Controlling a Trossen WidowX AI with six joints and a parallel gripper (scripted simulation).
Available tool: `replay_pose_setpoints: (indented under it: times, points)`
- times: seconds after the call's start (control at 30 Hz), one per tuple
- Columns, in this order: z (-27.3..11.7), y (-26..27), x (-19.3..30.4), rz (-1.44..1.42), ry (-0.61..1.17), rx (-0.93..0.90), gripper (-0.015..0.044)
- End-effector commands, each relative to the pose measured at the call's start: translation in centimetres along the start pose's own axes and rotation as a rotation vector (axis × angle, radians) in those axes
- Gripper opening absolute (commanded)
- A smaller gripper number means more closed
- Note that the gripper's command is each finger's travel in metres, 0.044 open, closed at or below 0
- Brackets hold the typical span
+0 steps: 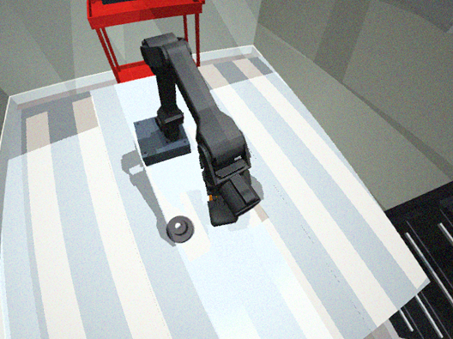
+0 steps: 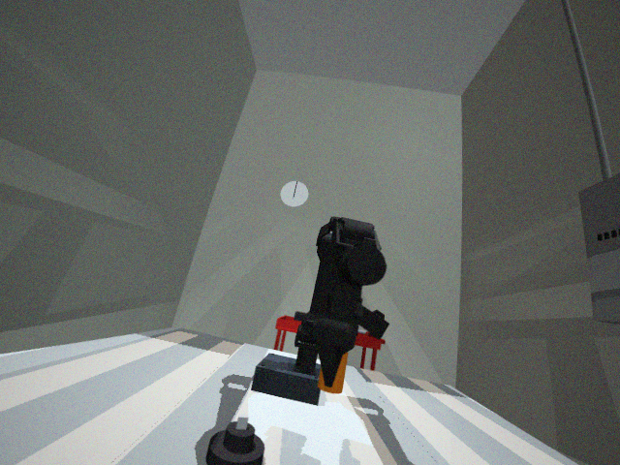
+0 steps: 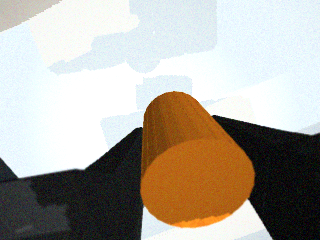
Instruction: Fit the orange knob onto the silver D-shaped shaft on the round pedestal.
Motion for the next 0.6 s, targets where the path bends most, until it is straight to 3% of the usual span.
replay_pose_setpoints:
  times: [0.0, 0.57]
  points:
    - [0.4, -0.9, 1.1, -0.002, -0.002, 0.001, 0.0000]
    - [1.9, -3.9, 5.3, -0.002, 0.002, 0.003, 0.0000]
Point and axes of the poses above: the point midway between the two fingers, 35 mm back from their tips, its own z axis out along the fingers, its own y axis across the jaws, x = y × z, the point moved 8 cm from there along -z, back along the fingers, and after that the axes turned 13 degrees about z, right-handed, at the moved point
